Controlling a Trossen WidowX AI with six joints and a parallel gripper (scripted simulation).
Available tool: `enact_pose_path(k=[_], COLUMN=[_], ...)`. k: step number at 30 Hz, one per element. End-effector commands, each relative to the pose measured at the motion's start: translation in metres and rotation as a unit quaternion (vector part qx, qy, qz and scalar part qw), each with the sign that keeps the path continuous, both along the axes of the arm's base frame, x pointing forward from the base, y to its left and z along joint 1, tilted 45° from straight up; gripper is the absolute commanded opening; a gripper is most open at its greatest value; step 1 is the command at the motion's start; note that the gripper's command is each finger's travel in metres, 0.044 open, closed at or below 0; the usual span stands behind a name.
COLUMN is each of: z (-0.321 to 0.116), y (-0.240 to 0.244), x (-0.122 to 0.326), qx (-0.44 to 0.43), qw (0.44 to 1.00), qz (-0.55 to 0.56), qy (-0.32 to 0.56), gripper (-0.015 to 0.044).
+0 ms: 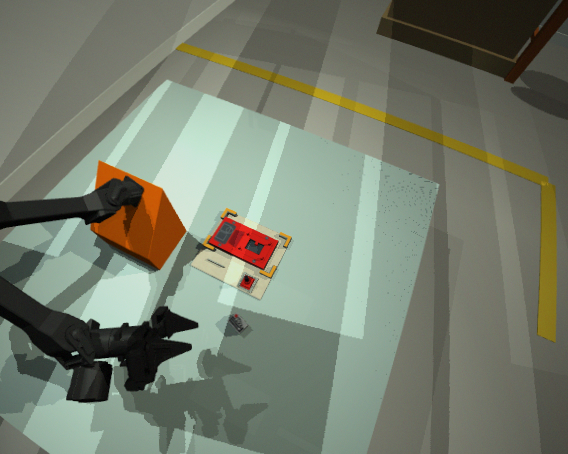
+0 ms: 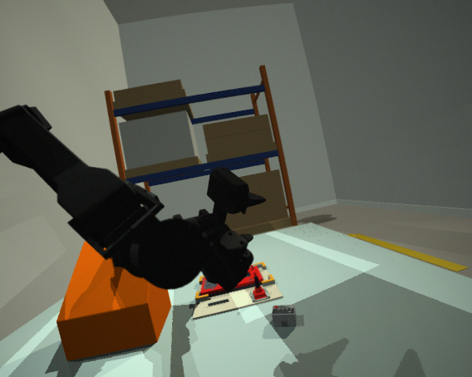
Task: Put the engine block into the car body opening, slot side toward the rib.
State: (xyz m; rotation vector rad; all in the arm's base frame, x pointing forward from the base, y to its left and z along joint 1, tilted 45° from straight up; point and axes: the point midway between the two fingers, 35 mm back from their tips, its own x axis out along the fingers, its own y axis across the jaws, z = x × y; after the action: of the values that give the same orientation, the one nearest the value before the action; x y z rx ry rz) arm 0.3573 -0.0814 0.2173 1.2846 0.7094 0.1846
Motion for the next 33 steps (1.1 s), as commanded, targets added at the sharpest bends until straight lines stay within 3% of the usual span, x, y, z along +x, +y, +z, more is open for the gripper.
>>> enact_pose_path(k=[1, 17, 33], z=[0.0, -0.047, -0.096], y=[0.0, -0.006, -0.012], x=[0.0, 0.026, 0.044], qx=[0.0, 0.077, 0.139], qw=[1.0, 0.97, 0.873], qz=[0.0, -0.148, -0.349], qy=[0.0, 0.177, 0.312], gripper=[0.0426, 0.044, 0.044])
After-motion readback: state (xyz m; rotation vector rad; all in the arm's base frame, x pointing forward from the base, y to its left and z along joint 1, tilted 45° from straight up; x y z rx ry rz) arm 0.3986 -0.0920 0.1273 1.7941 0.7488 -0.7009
